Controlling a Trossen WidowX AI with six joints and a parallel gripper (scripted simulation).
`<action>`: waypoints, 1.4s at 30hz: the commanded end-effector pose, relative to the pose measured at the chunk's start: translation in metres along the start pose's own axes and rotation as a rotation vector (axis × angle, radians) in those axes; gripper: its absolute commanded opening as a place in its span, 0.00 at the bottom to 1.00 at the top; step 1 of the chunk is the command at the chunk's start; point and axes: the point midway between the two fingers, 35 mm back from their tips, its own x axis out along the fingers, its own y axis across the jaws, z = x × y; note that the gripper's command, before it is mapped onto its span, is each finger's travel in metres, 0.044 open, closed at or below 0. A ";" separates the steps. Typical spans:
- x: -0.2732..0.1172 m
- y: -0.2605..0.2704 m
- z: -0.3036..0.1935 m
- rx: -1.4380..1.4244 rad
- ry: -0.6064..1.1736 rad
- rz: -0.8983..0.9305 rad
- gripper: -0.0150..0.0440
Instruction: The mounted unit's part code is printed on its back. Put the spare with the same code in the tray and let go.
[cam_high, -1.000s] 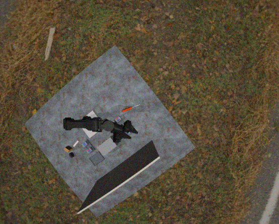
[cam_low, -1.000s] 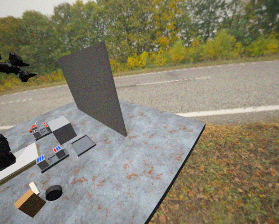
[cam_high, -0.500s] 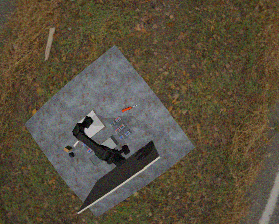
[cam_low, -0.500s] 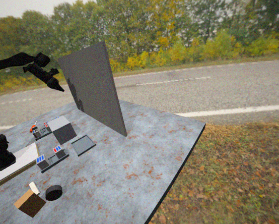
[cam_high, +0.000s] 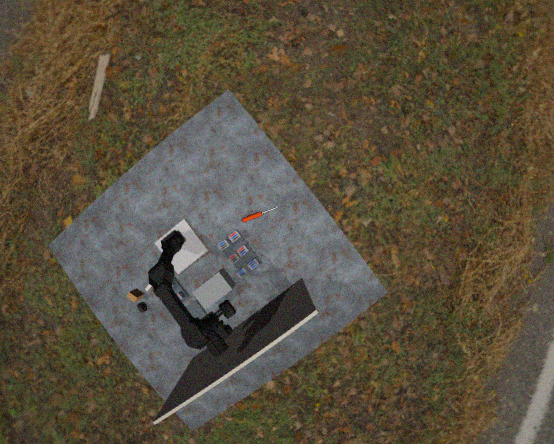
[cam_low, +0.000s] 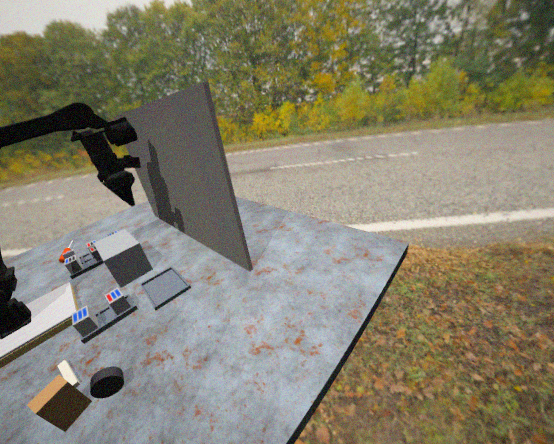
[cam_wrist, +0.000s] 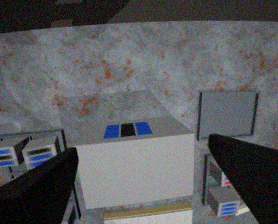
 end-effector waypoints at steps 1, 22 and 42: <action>-0.001 0.001 0.000 -0.007 0.003 0.005 1.00; 0.034 0.137 -0.028 -1.016 0.042 0.048 1.00; 0.086 0.215 -0.072 -1.611 0.046 0.090 0.76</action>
